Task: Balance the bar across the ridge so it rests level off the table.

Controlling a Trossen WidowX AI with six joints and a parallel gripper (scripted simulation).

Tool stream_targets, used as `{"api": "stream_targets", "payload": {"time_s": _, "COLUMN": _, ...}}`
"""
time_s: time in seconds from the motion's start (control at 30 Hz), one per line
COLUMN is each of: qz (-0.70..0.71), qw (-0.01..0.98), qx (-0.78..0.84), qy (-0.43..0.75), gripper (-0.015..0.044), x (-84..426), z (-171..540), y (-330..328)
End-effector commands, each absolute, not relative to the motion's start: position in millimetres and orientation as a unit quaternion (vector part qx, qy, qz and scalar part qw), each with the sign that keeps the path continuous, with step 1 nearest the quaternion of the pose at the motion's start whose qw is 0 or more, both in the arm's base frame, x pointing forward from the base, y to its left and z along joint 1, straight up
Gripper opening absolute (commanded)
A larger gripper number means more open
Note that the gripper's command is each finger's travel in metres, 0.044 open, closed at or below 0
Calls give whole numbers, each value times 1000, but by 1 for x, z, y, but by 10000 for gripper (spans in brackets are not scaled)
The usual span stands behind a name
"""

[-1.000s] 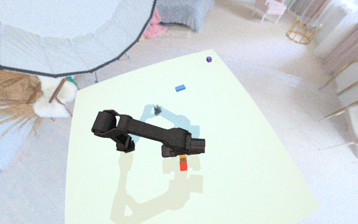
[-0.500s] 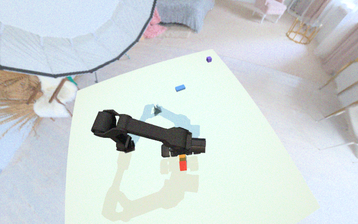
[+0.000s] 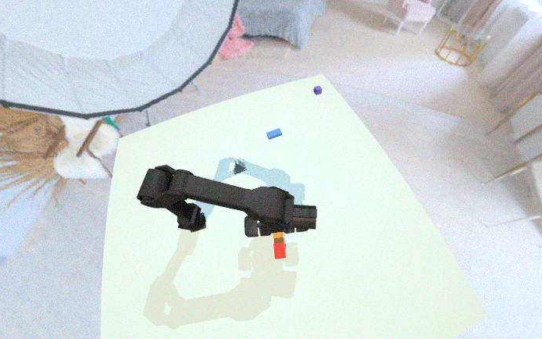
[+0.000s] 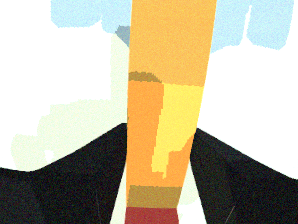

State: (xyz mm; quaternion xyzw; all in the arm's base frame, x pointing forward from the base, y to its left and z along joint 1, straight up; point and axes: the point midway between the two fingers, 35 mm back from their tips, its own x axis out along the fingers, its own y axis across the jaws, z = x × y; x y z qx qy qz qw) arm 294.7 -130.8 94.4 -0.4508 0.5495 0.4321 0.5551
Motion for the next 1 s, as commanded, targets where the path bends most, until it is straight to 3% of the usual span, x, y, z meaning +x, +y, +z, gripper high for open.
{"api": "stream_targets", "payload": {"time_s": 0.0, "qz": 431, "qw": 557, "qx": -453, "qy": 547, "gripper": 0, "x": 295, "z": 107, "y": -131}}
{"api": "stream_targets", "payload": {"time_s": 0.97, "qz": 403, "qw": 581, "qx": -422, "qy": 567, "gripper": 0, "x": 299, "z": 158, "y": -99}}
